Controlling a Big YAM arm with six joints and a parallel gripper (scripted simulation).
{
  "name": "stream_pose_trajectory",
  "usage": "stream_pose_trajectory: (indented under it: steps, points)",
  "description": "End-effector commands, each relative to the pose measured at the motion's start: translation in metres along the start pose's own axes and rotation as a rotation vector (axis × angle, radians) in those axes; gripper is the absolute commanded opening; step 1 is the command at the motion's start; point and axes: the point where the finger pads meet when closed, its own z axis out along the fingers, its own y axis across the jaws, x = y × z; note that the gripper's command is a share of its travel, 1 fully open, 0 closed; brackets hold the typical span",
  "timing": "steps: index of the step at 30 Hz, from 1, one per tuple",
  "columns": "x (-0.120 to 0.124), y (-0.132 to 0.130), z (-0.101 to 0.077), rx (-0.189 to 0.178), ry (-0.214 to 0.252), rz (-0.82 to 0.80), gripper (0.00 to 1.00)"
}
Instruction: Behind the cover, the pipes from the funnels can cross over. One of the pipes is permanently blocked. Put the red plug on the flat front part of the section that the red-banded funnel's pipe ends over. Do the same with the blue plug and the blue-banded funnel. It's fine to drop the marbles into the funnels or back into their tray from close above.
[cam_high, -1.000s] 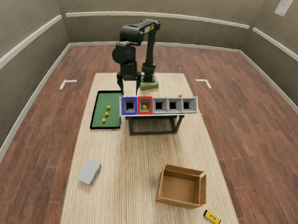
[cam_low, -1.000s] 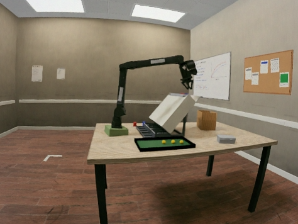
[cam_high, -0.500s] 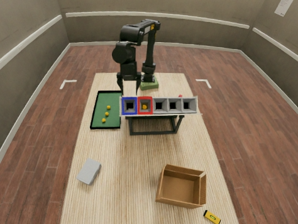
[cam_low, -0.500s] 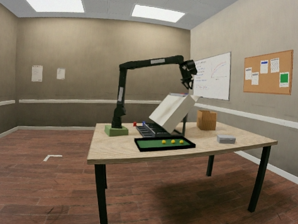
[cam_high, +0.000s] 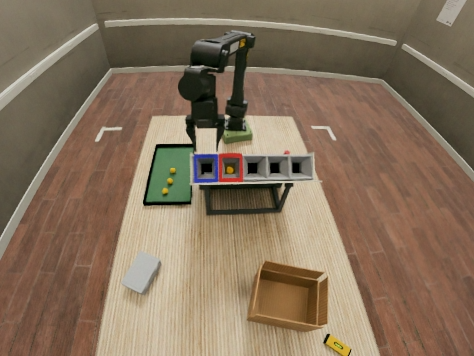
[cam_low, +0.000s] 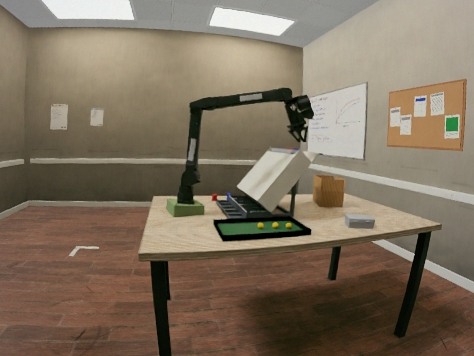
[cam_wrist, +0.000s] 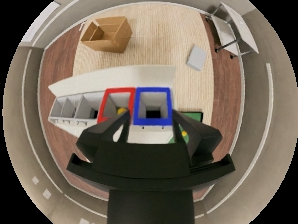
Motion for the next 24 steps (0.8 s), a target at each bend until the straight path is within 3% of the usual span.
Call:
stream_pose_trajectory:
  steps: [1, 24]
  points:
    - [-0.0156, -0.004, -0.0208, 0.016, -0.057, -0.01, 0.59]
    - [-0.0209, -0.0059, -0.0268, 0.016, -0.058, -0.01, 0.59]
